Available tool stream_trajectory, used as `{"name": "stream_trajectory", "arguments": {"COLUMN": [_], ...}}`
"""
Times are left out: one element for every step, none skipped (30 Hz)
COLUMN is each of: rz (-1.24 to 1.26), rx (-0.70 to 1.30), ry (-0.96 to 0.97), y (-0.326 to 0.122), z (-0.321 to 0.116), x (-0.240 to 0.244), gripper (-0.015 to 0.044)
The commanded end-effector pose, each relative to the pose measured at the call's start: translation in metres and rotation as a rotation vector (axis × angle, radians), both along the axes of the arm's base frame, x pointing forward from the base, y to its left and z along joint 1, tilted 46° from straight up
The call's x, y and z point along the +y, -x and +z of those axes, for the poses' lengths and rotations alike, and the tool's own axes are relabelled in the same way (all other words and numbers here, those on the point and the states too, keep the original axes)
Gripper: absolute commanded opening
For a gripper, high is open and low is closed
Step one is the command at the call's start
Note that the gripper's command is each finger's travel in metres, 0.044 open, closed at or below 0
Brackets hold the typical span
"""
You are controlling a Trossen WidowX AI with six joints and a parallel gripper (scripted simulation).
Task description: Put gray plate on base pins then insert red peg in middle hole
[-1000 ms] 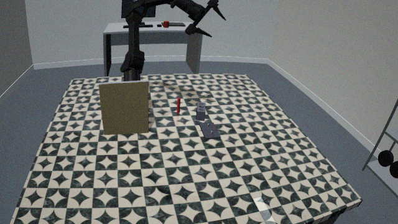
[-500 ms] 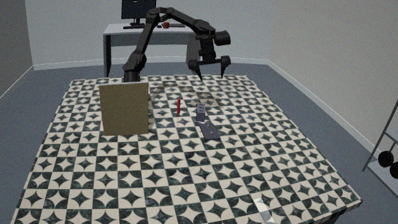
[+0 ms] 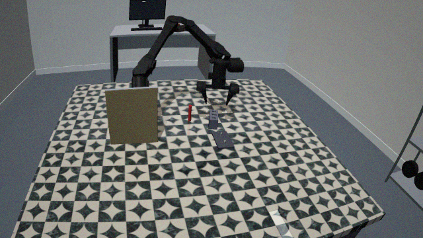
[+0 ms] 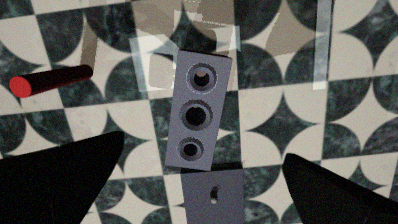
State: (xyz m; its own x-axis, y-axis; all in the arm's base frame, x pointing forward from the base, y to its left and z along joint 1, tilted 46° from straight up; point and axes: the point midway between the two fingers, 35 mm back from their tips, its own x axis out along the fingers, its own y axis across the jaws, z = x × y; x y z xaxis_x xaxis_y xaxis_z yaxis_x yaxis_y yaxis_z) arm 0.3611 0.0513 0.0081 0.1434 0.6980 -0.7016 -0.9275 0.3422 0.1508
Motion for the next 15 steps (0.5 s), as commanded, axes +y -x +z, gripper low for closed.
{"name": "stream_trajectory", "arguments": {"rz": [-0.002, -0.002, -0.002, -0.002, -0.002, -0.002, -0.002, -0.002, -0.002, -0.002, -0.002, -0.002, -0.002, -0.002, -0.002], "rx": [0.024, 0.024, 0.024, 0.024, 0.024, 0.024, 0.024, 0.024, 0.024, 0.024, 0.024, 0.024, 0.024, 0.024, 0.024], "ry": [-0.011, -0.011, -0.011, -0.011, -0.011, -0.011, -0.011, -0.011, -0.011, -0.011, -0.011, -0.011, -0.011, -0.011, -0.011], "y": [0.003, 0.003, 0.003, 0.003, 0.003, 0.002, 0.001, 0.001, 0.001, 0.001, 0.001, 0.001, 0.001, 0.001, 0.000], "z": [-0.018, -0.018, -0.016, -0.015, -0.015, -0.018, -0.022, -0.024, -0.025, -0.025, -0.025, -0.025, -0.025, -0.026, -0.027], "x": [0.015, 0.015, 0.017, 0.018, 0.019, 0.022, 0.025, 0.028, 0.029, 0.029, 0.029, 0.029, 0.029, 0.030, 0.031], "gripper": [0.0440, 0.0440, 0.0440, 0.0440, 0.0440, 0.0440, 0.0440, 0.0440, 0.0440, 0.0440, 0.0440, 0.0440, 0.0440, 0.0440, 0.0440]}}
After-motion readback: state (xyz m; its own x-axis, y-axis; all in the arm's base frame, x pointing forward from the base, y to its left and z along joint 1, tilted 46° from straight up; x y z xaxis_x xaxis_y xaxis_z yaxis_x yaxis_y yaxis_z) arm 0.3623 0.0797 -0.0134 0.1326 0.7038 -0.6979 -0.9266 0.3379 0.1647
